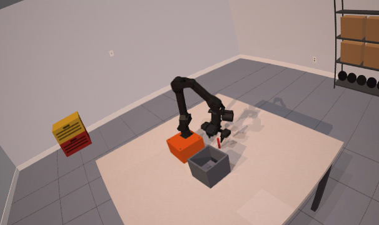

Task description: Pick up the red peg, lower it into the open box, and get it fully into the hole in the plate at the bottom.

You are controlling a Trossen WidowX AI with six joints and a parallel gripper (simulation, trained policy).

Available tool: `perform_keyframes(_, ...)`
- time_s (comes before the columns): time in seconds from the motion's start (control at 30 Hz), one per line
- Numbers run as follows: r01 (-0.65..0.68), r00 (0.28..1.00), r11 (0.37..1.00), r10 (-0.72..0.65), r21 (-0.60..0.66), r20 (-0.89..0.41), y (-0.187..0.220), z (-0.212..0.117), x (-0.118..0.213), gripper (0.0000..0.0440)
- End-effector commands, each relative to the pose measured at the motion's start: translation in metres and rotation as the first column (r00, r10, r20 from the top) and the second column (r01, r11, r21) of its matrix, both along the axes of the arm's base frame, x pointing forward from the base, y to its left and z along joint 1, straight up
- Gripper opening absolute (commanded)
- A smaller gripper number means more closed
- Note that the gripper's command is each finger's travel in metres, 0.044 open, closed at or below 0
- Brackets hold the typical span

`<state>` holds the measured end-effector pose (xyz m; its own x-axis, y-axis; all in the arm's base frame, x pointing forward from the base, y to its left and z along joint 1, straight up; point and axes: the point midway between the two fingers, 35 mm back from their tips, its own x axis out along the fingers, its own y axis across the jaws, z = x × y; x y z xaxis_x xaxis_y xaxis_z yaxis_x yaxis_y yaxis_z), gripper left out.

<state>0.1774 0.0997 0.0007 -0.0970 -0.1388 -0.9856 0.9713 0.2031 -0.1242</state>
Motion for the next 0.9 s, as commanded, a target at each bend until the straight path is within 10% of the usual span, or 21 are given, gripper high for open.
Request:
perform_keyframes(0.0, 0.001, 1.0, 1.0, -0.001, -0.014, 0.004, -0.004, -0.01, -0.002, 0.0406)
perform_keyframes(0.2, 0.002, 1.0, 1.0, -0.002, -0.022, 0.014, -0.005, -0.025, -0.002, 0.036)
perform_keyframes(0.7, -0.076, 0.996, 0.997, 0.075, 0.031, 0.041, 0.013, -0.05, 0.011, 0.0013)
perform_keyframes(0.87, -0.069, 0.995, 0.997, 0.067, 0.038, 0.073, 0.013, -0.041, 0.019, 0.0007)
